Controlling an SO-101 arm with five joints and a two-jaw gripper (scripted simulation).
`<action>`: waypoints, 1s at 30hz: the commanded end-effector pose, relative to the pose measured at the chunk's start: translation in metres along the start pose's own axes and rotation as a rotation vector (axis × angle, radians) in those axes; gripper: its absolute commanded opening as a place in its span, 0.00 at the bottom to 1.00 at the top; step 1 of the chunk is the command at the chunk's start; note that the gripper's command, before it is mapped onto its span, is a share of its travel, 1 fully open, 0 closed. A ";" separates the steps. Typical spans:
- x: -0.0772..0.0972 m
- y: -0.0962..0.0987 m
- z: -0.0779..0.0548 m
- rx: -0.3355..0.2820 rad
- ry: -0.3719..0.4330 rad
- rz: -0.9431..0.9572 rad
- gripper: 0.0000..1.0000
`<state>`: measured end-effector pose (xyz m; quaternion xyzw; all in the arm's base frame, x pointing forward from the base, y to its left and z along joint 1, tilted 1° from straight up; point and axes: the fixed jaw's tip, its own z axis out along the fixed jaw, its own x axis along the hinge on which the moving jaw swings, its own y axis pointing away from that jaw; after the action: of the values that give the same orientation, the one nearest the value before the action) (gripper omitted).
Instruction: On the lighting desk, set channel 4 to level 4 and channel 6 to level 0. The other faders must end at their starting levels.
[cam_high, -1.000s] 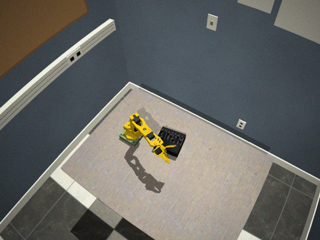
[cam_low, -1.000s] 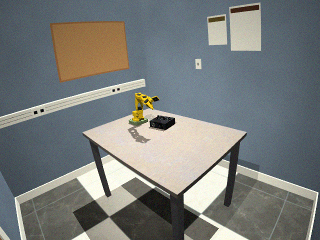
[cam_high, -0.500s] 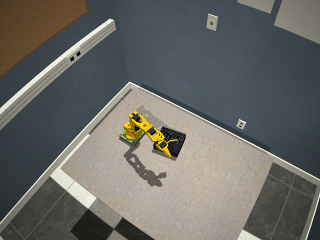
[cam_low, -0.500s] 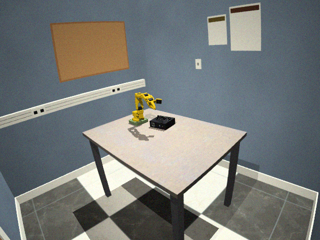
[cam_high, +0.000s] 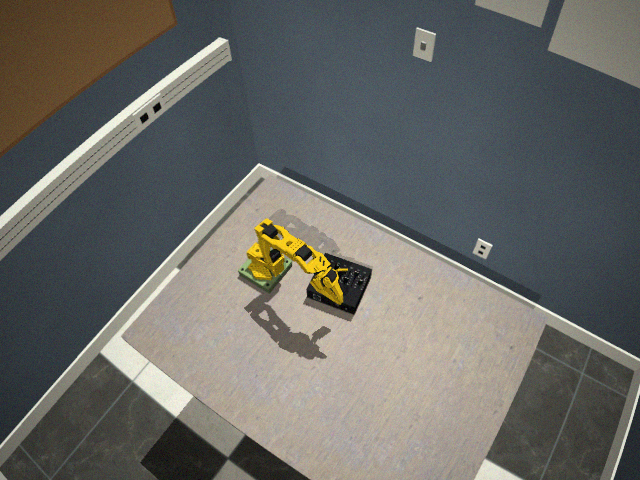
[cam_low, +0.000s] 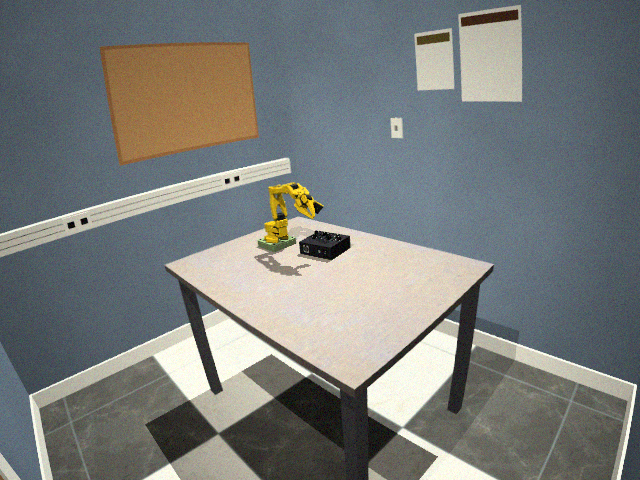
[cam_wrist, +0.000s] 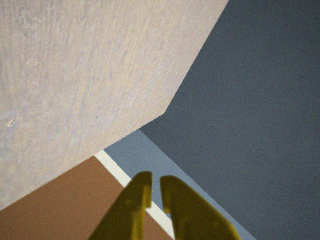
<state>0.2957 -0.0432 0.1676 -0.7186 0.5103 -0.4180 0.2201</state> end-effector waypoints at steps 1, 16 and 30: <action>-0.013 0.005 -0.008 -0.033 -0.056 -0.203 0.00; -0.043 0.016 -0.029 -0.062 -0.231 -0.830 0.00; -0.066 0.027 -0.050 -0.017 -0.400 -1.357 0.00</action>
<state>0.2397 0.0067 0.1535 -0.9412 -0.0315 -0.3362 0.0091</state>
